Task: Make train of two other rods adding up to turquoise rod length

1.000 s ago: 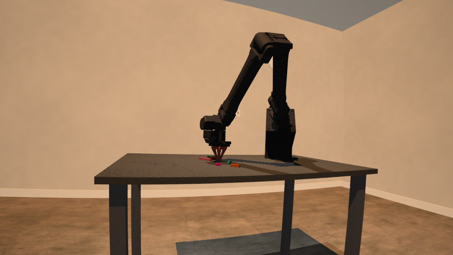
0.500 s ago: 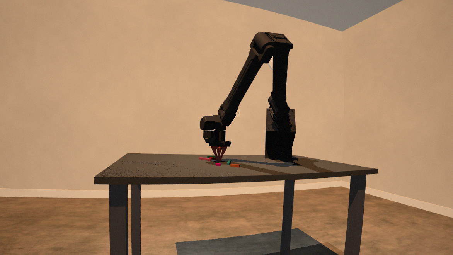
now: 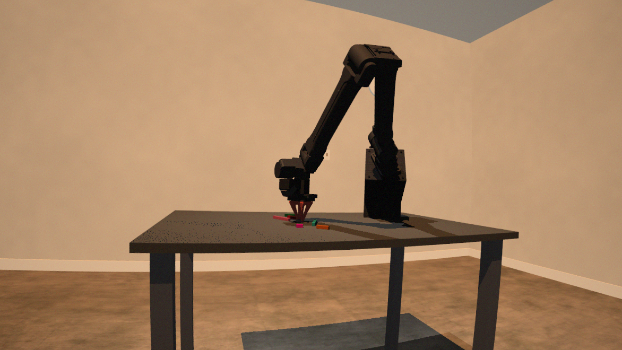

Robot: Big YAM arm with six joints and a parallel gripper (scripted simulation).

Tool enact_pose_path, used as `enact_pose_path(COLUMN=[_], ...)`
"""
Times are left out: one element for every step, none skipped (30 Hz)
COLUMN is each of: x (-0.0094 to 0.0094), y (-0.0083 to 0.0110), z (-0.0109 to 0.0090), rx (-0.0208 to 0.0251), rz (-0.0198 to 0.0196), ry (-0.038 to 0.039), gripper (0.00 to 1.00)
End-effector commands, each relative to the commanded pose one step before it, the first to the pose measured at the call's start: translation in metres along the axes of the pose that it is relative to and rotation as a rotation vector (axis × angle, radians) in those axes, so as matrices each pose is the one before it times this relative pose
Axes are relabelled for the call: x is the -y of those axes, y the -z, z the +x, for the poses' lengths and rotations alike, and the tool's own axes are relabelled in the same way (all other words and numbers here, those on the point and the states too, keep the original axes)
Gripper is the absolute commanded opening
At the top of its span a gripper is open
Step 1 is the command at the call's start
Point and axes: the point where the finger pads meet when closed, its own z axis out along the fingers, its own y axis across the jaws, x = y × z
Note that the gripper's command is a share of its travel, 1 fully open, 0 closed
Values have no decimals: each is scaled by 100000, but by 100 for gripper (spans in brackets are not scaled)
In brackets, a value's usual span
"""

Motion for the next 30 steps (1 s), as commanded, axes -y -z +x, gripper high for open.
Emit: enact_pose_path(x=[92, 0, 0, 0, 0, 0, 0, 0, 0, 0, 0, 0, 0, 0, 7, 45, 136, 255, -49, -21, -23, -15, 0, 0, 0, 12, 39, 74, 117, 165], y=[-13, 0, 0, 0, 0, 0, 0, 0, 0, 0, 0, 0, 0, 0, 23, 154, 390, 589, 168, 228, 290, 348, 0, 0, 404, 452, 495, 531, 561, 585], z=[196, 0, 0, 0, 0, 0, 0, 0, 0, 0, 0, 0, 0, 0, -2, -14, -76, -374, 13, 34, 36, 24, 0, 0, -3, -24, -68, -127, -195, -272], rx=[-134, 0, 0, 0, 0, 0, 0, 0, 0, 0, 0, 0, 0, 0, 4, 29, 223, 1082, 69, -39, -40, -28, 0, 0, 3, 25, 71, 130, 195, 265], rz=[226, 0, 0, 0, 0, 0, 0, 0, 0, 0, 0, 0, 0, 0, 25, 166, 503, 1075, -197, -22, -23, -15, 0, 0, 4, 19, 53, 99, 156, 224], ry=[-1587, 10, 0, 0, 9, 0, 0, -1, 0, 0, 0, 0, 0, 0, -3, -23, 142, 1488, -46, -51, -54, -35, 0, 0, 8, 42, 114, 212, 328, 461], gripper=[21, 21, 21, 24, 24, 24, 24, 24, 24, 24, 24, 24, 24, 24, 24, 24, 24, 24, 24, 24, 24, 24, 24, 24, 24, 24, 24, 24, 24, 24])
